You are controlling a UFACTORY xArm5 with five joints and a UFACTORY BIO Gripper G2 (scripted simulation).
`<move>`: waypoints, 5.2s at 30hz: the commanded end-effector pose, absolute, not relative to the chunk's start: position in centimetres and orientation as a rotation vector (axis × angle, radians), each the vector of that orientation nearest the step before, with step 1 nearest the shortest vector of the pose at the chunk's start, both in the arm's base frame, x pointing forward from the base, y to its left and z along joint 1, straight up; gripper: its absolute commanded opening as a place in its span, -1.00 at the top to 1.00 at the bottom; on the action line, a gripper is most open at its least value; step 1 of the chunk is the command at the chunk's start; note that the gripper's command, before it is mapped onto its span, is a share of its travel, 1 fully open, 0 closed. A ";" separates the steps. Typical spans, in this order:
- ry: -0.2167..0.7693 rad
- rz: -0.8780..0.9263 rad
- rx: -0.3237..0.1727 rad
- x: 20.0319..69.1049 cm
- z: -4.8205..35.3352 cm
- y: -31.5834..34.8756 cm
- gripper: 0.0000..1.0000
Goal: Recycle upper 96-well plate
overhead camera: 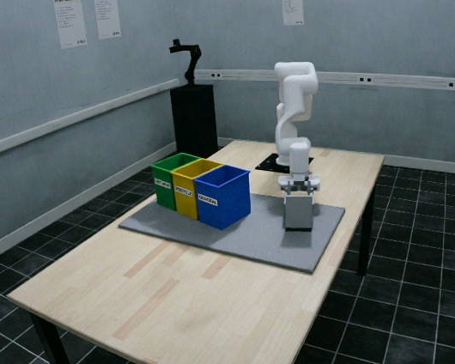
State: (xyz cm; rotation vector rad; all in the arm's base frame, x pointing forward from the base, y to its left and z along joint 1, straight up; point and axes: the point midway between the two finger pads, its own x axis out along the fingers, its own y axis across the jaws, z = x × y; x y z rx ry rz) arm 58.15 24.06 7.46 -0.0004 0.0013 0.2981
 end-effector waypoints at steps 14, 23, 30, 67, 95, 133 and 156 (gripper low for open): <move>-0.001 0.298 0.003 58.2 9.6 24.1 1.00; -0.001 0.298 0.003 58.2 11.1 24.1 1.00; -0.001 0.298 0.003 58.2 12.0 24.1 1.00; -0.001 0.298 0.003 58.2 17.5 24.1 1.00; -0.001 0.298 0.003 58.2 21.5 24.1 1.00; -0.001 0.031 0.003 58.4 23.7 21.4 1.00; 0.000 -0.277 0.003 58.7 23.4 14.4 1.00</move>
